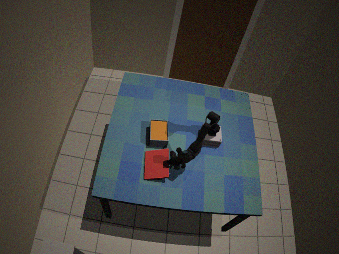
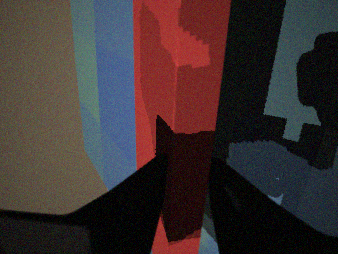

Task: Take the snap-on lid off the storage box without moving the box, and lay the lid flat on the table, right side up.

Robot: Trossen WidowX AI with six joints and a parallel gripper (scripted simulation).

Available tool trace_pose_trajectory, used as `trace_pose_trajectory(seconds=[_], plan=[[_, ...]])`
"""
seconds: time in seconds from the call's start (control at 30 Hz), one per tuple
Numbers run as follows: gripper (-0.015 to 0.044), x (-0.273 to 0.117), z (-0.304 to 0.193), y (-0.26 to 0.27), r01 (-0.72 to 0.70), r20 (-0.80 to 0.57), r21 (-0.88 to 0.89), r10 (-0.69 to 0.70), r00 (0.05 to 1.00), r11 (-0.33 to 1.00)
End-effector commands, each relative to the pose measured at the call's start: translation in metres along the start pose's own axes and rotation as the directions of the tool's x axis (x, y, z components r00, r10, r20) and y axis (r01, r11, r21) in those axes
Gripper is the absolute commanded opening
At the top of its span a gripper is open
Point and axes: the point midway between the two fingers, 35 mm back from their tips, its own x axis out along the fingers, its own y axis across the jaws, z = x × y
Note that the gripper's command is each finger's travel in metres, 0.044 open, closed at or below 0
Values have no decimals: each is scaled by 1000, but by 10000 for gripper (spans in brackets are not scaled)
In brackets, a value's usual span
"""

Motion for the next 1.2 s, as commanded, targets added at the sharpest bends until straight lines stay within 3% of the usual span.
trace_pose_trajectory(seconds=[0.0,0.17,0.5,0.57,0.77,1.17], plan=[[0,6,4,-11,21,7,-14,-21,1000,1000],[0,8,4,-14,21,7,-14,-21,1000,1000],[263,3,0,-2,21,7,-14,-21,1000,1000],[275,3,0,-2,21,7,-14,-21,1000,1000],[433,-6,1,-10,22,7,-14,-22,1000,1000],[440,-24,1,-25,25,7,-14,-25,1000,1000]])
